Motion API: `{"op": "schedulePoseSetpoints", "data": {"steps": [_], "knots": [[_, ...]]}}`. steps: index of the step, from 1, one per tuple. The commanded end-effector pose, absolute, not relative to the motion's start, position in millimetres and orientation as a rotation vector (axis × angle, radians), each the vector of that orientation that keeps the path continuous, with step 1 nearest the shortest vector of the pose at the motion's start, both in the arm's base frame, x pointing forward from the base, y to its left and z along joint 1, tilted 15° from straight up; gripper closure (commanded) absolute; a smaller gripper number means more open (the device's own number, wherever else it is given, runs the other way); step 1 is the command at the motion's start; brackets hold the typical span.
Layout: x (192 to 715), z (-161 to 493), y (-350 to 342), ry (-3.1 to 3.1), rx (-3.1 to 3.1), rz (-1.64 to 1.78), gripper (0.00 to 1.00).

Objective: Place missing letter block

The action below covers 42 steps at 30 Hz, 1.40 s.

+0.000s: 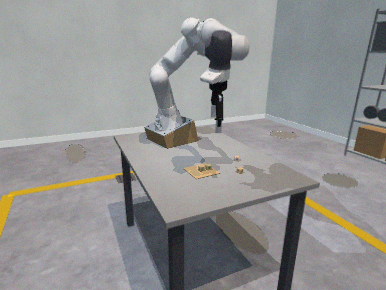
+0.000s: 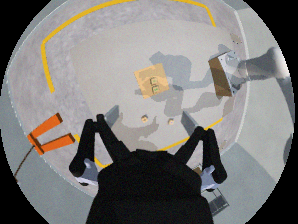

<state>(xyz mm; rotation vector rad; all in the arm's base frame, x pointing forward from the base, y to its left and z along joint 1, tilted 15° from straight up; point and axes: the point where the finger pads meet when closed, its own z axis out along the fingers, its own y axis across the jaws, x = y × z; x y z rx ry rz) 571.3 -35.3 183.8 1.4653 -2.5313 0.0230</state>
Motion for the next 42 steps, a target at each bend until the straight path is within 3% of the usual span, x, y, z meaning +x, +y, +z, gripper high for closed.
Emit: {"op": "schedulePoseSetpoints", "data": {"steps": [1,42], "knots": [[570.0,174.4,-36.4,-2.628,1.285,0.036,0.0],[539.9,69.4,-49.8,-2.821,0.428,0.182,0.0]]}}
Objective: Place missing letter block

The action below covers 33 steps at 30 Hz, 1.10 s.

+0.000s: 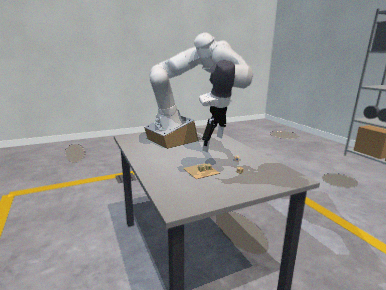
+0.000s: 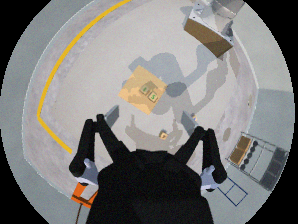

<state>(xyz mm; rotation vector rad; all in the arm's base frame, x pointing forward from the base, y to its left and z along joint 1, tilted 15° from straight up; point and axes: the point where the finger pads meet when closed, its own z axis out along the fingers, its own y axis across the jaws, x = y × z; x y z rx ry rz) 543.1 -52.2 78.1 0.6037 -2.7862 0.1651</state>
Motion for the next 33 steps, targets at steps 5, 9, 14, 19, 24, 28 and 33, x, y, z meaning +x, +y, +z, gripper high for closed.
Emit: {"op": "schedulePoseSetpoints", "data": {"steps": [5,9,14,19,24,28,33], "knots": [[534.7,57.0,-51.3,-2.828,0.323,0.203,0.0],[530.3,47.1,-52.5,-2.832,0.239,0.221,0.0],[525.0,35.9,-53.9,-2.833,0.142,0.242,0.0],[519.0,24.0,-55.4,-2.832,0.038,0.265,0.0],[512.8,12.3,-56.8,-2.827,-0.065,0.288,0.0],[508.9,5.4,-57.6,-2.823,-0.126,0.302,0.0],[502.5,-5.5,-58.9,-2.813,-0.224,0.325,0.0]]}}
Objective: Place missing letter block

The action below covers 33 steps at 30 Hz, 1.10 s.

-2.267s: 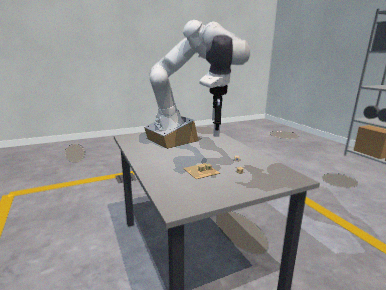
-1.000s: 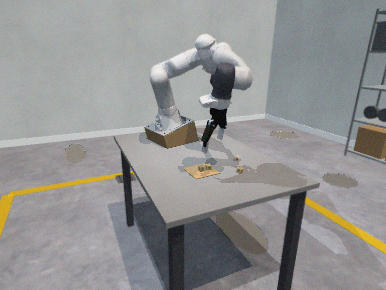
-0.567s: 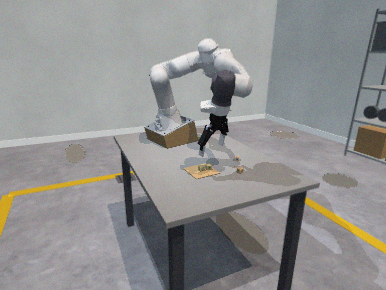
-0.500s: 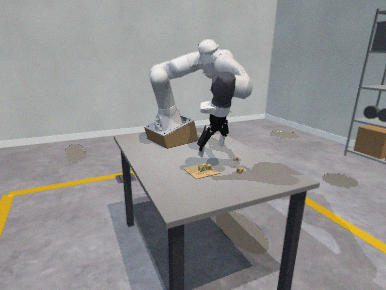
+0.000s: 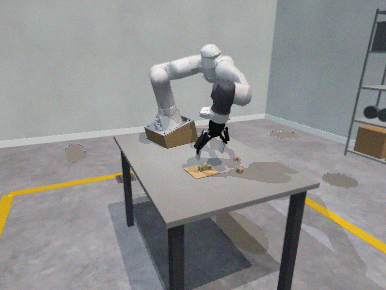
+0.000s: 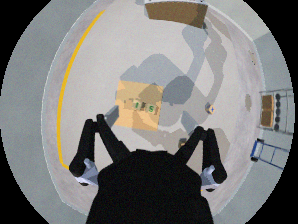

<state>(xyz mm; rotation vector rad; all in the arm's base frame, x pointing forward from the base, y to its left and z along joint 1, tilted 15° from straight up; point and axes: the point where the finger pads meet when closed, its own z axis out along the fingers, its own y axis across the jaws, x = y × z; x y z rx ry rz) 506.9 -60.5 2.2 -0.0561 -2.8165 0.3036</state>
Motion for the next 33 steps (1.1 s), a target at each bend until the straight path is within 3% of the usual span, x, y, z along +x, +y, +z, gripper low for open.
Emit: {"op": "schedulePoseSetpoints", "data": {"steps": [1,33], "knots": [[501.6,-7.1,-59.1,-2.812,-0.238,0.328,0.0],[500.2,-9.4,-59.4,-2.809,-0.259,0.333,0.0]]}}
